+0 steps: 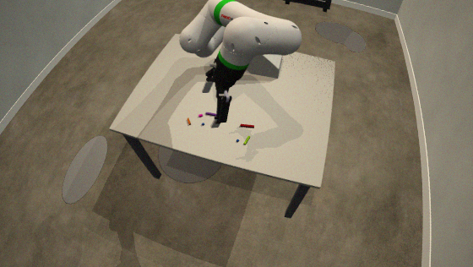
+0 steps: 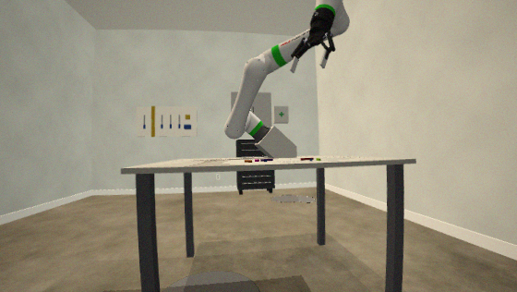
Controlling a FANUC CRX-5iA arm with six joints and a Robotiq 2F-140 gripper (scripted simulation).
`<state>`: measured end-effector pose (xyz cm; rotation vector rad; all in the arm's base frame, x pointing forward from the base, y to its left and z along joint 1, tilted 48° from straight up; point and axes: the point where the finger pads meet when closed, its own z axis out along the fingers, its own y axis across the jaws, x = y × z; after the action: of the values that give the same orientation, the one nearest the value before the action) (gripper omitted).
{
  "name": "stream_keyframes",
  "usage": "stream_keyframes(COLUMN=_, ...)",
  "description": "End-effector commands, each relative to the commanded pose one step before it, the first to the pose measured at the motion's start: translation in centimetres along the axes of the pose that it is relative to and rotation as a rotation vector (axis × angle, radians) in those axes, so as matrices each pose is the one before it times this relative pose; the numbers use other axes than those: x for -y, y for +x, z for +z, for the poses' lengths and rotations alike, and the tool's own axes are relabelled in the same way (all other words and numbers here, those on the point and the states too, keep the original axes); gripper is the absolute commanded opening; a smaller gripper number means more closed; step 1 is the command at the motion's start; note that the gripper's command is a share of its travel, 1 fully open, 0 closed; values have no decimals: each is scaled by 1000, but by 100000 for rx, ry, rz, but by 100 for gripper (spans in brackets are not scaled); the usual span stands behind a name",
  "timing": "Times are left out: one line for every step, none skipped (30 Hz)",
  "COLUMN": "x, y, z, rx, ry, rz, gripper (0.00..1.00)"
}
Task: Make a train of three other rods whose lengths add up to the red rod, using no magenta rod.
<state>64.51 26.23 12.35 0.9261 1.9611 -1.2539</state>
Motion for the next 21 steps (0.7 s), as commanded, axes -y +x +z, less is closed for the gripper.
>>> stream_keyframes(x=407, y=-2479, z=3312, rx=-1611, ry=-2611, rz=6031, gripper=100)
stream_keyframes(x=97, y=-277, z=439, rx=-273, ry=-256, rz=755, gripper=100)
stream_keyframes(x=0, y=0, z=0, rx=0, ry=0, rz=0, gripper=100)
stream_keyframes(x=297, y=-674, z=1146, rx=-747, ry=-640, rz=1941, gripper=100)
stream_keyframes(x=33, y=-65, z=115, rx=-78, ry=-62, rz=193, gripper=100)
stream_keyframes(x=0, y=0, z=0, rx=0, ry=0, rz=0, gripper=100)
stream_keyframes(x=0, y=0, z=0, rx=0, ry=0, rz=0, gripper=100)
stream_keyframes(x=0, y=0, z=0, rx=0, ry=0, rz=0, gripper=100)
stream_keyframes(x=454, y=-739, z=1410, rx=-990, ry=-727, rz=2341, gripper=100)
stream_keyframes(x=554, y=-676, z=1443, rx=-1086, ry=-684, rz=2363, gripper=100)
stream_keyframes(x=43, y=-46, z=102, rx=-80, ry=-46, rz=167, gripper=100)
stream_keyframes(x=0, y=0, z=0, rx=0, ry=0, rz=0, gripper=100)
stream_keyframes(x=539, y=-510, z=1210, rx=-970, ry=-524, rz=1967, gripper=100)
stream_keyframes(x=218, y=-182, z=452, rx=-376, ry=-185, rz=734, gripper=100)
stream_keyframes(x=0, y=0, z=0, rx=0, ry=0, rz=0, gripper=100)
stream_keyframes(x=606, y=-437, z=1174, rx=-1005, ry=-453, rz=1900, gripper=100)
stream_keyframes(x=297, y=-191, z=536, rx=-475, ry=-194, rz=869, gripper=100)
stream_keyframes(x=28, y=-18, z=50, rx=-44, ry=-18, rz=81, gripper=100)
stream_keyframes(x=0, y=0, z=0, rx=0, ry=0, rz=0, gripper=100)
stream_keyframes(x=944, y=-498, z=1571, rx=-1441, ry=-516, rz=2545, gripper=100)
stream_keyframes(x=169, y=-82, z=264, rx=-250, ry=-80, rz=430, gripper=100)
